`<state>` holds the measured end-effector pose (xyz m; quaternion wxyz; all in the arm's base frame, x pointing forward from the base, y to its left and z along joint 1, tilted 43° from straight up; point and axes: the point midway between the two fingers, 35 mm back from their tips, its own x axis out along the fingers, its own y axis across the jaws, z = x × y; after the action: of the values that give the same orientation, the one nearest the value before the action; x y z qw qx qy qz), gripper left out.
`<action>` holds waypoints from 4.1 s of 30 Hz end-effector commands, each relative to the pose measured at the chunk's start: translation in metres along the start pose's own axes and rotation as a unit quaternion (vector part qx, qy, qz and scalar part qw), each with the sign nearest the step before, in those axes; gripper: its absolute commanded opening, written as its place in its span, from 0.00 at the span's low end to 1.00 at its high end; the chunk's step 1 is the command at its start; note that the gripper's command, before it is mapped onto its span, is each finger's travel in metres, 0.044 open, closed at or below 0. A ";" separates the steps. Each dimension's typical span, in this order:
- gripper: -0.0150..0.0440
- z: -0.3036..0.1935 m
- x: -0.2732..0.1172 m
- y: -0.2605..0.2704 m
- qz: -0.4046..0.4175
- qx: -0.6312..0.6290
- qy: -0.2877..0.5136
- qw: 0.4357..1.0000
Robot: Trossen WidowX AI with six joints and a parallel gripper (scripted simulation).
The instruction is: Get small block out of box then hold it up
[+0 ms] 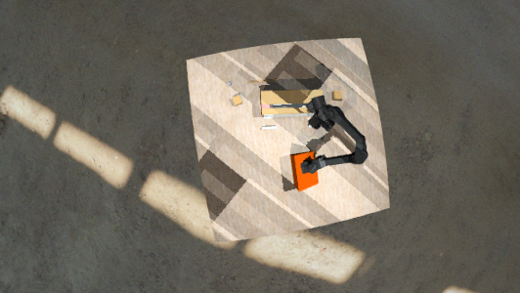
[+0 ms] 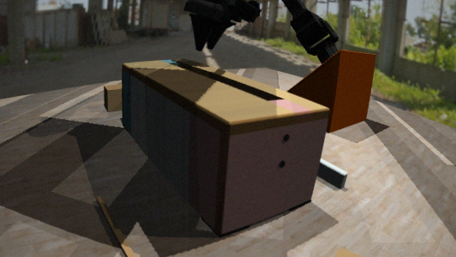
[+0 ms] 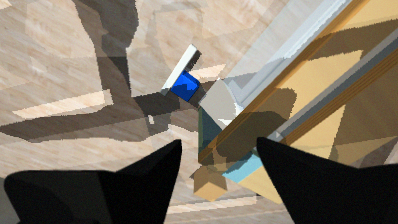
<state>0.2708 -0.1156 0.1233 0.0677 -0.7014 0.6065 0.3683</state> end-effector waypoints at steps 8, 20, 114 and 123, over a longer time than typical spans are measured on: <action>0.74 -0.004 -0.007 0.035 -0.106 -0.361 0.087 0.922; 0.74 -0.004 -0.007 0.035 -0.106 -0.361 0.087 0.922; 0.74 0.012 0.087 0.044 0.085 0.698 -0.099 -0.704; 0.74 0.011 0.087 0.040 0.110 0.513 -0.089 -0.846</action>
<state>0.2295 -0.1872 0.0914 -0.5789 -0.5365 0.0206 0.6136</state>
